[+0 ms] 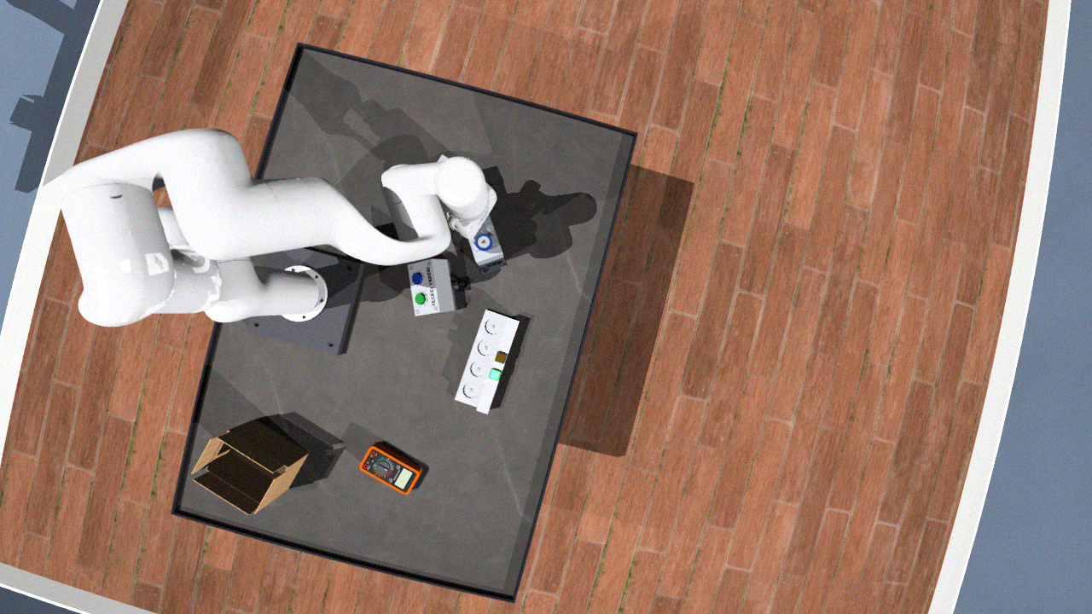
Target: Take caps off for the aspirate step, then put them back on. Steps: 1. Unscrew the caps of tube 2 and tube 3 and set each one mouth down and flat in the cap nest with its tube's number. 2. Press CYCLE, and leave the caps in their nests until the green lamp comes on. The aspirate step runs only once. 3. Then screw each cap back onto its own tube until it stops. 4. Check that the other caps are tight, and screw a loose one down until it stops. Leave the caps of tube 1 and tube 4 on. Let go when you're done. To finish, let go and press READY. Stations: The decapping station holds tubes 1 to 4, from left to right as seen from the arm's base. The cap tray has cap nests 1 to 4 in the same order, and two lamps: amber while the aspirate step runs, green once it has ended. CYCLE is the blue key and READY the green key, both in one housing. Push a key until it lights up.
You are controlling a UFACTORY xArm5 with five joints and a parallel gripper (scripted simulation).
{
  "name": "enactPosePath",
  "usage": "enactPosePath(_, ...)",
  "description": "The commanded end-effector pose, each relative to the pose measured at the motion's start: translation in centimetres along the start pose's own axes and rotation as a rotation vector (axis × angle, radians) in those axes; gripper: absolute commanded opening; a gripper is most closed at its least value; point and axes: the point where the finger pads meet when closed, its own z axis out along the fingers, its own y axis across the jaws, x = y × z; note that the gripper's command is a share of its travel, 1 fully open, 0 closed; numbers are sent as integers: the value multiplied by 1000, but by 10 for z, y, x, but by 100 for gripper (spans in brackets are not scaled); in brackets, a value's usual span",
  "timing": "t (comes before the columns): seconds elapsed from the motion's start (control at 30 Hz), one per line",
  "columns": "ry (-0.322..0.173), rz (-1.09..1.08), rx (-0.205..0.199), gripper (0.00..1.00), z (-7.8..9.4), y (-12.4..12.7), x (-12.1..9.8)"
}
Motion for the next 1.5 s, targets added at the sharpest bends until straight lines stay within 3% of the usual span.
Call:
enactPosePath(0.0,-12,0,5,0,-1,1,-1)
enactPosePath(0.1,-12,0,5,0,-1,1,-1)
enactPosePath(0.33,-13,350,3,0,-1,1,-1)
enactPosePath(0.4,-13,350,3,0,-1,1,-1)
enactPosePath(1.13,-14,1350,-4,0,0,1,-1)
enactPosePath(1.37,-14,1366,-4,0,0,1,-1)
enactPosePath(1.4,-14,1366,-4,46,0,1,-1)
enactPosePath(1.47,-14,1366,-4,46,0,1,-1)
